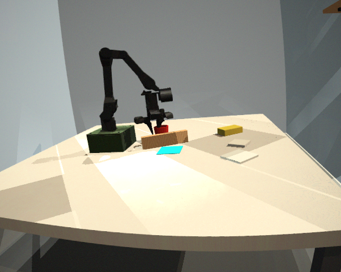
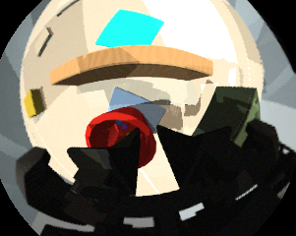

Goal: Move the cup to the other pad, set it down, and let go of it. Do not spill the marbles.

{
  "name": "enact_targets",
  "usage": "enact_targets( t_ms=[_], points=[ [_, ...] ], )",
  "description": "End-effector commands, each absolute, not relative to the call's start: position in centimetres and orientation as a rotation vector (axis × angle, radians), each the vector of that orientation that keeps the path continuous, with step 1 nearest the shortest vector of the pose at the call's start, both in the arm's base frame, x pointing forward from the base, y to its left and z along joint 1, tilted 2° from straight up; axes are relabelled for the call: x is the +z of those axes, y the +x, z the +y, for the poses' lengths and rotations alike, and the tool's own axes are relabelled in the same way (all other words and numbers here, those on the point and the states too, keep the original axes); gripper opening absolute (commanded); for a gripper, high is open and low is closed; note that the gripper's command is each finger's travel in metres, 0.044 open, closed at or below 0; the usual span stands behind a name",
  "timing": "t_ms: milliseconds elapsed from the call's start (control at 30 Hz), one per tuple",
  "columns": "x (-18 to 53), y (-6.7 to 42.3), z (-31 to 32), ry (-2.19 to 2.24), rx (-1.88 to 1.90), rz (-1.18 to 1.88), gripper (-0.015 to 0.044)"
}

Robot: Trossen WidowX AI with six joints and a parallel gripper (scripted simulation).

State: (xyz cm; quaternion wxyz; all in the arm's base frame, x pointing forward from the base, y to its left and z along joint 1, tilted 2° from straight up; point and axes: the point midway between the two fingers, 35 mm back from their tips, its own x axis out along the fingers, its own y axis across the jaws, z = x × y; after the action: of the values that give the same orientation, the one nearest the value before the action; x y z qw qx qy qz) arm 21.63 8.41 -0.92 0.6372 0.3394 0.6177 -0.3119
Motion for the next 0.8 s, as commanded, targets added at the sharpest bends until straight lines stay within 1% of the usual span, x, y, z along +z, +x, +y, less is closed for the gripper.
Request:
enact_targets(
  t_ms=[0, 400, 567, 767],
  points=[
    [-0.9, 21.6, 8.4, 0.775, -0.712, 1.41, 0.0082],
    [-0.9, 21.6, 8.4, 0.775, -0.712, 1.41, 0.0002],
    [-0.5, 21.7, 8.4, 0.775, -0.712, 1.41, 0.0],
    [1.5, 21.8, 8.5, 0.775, -0.712, 1.409, 0.0]
  ],
)
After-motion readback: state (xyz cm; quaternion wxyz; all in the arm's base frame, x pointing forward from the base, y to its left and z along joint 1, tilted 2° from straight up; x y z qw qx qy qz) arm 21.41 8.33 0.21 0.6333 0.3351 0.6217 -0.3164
